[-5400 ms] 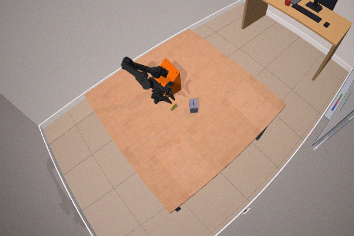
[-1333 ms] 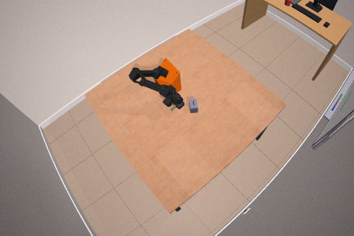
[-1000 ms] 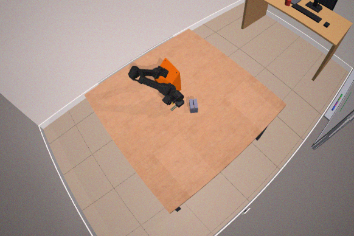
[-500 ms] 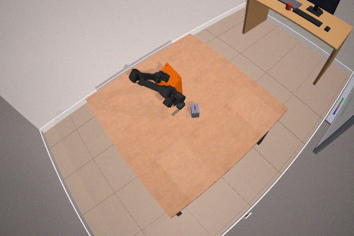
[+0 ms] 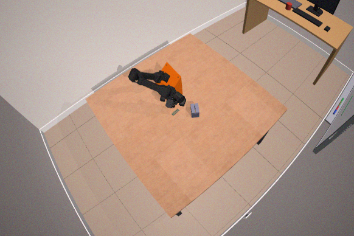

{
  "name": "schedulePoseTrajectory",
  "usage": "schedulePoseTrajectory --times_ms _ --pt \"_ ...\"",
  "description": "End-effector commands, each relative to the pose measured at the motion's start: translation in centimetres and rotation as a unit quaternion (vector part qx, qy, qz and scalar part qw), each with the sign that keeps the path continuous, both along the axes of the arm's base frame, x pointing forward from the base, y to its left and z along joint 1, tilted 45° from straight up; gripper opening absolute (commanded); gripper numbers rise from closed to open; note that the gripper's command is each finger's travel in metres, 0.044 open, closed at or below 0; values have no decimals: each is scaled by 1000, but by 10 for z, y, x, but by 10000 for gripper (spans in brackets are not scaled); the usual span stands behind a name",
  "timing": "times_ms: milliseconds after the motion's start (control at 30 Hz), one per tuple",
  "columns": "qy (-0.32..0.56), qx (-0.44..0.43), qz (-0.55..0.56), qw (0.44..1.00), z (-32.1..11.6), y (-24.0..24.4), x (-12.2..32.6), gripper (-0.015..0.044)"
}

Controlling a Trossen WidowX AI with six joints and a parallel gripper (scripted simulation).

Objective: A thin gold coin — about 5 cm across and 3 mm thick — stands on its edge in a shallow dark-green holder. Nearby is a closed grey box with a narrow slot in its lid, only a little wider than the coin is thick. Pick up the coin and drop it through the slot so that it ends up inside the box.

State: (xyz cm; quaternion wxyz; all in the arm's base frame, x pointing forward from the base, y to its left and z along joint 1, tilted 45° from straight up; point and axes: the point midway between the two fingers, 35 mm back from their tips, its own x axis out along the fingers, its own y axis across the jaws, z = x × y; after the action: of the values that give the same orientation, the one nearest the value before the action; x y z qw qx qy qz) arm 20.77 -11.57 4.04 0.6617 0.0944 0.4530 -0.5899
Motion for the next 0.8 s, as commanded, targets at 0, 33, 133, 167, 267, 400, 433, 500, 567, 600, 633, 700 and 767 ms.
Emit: schedulePoseTrajectory --times_ms 0,33,133,167,267,400,433,500,567,600,633,700,767 --pt "52 6 51 997 2 -1 -1 0" --pt "63 8 62 996 2 -2 -2 0" --pt "97 13 97 991 3 -2 -2 0" --pt "108 15 108 988 3 -2 -2 0" --pt "134 19 134 982 3 -3 -2 0" --pt "136 19 137 981 3 -3 -2 0" --pt "136 19 137 981 3 -3 -2 0" --pt "136 19 137 981 3 -3 -2 0" --pt "136 20 137 981 3 -2 1 0" --pt "136 20 137 981 2 -1 3 0" --pt "136 20 137 981 1 -1 5 0" --pt "136 20 137 981 0 1 9 0" --pt "135 21 137 981 -1 2 14 0"
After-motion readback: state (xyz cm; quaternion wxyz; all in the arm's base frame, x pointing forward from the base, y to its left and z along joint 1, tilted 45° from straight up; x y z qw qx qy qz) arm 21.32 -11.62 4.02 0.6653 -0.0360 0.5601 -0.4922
